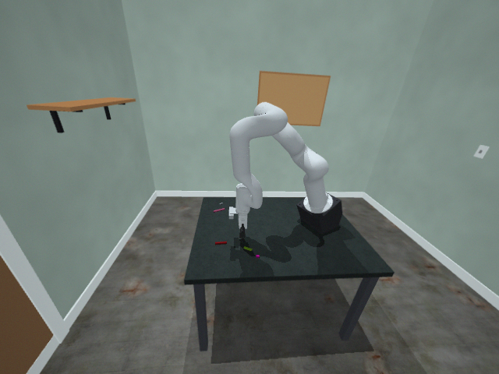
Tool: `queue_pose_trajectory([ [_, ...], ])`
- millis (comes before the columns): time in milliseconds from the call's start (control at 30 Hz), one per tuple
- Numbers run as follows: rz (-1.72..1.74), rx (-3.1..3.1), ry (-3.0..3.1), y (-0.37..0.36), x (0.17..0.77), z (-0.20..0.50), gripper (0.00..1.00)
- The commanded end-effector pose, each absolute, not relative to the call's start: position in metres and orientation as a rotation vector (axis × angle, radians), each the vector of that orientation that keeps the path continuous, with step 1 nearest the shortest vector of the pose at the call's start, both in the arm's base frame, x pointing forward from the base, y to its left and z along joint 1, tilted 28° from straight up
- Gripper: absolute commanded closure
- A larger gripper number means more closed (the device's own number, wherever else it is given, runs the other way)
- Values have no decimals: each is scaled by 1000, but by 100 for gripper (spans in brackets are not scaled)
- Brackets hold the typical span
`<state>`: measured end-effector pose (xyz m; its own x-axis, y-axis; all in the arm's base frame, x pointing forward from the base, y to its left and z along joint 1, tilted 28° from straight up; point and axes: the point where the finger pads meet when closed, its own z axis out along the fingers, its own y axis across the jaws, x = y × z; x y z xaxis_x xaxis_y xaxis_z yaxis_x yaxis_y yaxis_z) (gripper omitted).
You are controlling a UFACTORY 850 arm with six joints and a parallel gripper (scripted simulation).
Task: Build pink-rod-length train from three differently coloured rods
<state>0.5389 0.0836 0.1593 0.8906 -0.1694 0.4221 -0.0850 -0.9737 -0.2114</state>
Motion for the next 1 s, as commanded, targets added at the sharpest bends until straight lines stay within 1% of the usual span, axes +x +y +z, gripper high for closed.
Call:
queue_pose_trajectory([
  [0,-668,-2870,195,84,539,160,0],
  [433,-674,-2880,143,84,539,160,0],
  [667,-718,-2928,-260,91,541,162,0],
  [733,-718,-2928,-260,91,541,162,0],
  [800,-735,-2932,-469,94,541,163,0],
  [967,-754,-2916,-752,98,542,165,0],
])
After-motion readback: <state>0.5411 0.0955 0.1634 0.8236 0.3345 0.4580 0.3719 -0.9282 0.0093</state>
